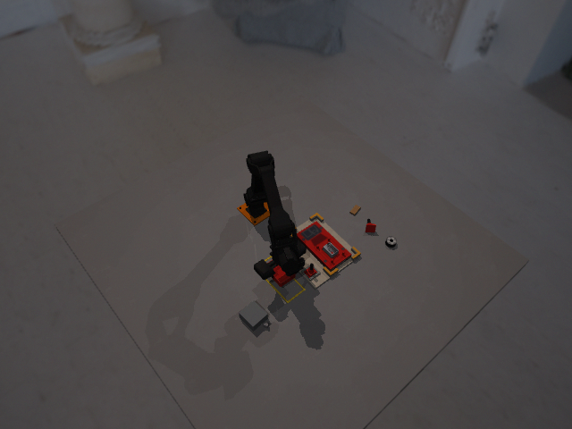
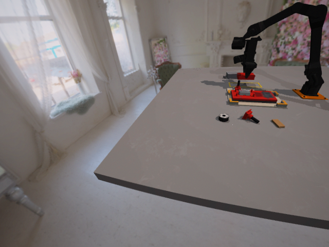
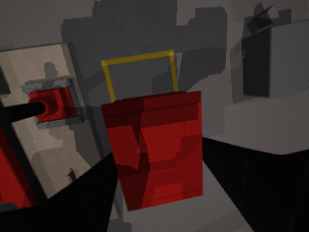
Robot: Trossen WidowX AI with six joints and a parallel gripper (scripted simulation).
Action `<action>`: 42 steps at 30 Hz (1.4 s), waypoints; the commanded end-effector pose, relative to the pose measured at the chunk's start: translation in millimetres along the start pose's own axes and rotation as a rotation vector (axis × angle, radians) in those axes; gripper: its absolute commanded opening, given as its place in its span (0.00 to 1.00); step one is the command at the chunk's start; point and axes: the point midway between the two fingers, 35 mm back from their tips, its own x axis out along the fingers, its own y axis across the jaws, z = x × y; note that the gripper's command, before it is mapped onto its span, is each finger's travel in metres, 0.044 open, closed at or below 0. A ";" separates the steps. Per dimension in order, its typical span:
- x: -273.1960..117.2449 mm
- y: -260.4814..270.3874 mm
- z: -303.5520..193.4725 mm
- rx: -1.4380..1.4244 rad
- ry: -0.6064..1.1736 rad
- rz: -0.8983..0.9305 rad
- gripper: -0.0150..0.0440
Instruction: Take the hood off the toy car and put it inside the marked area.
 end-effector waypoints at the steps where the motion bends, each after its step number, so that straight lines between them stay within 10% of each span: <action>1: 3.9 -0.1 -1.3 -0.005 0.006 -0.001 0.25; 42: 27.2 0.7 -3.7 -0.005 0.006 -0.001 0.25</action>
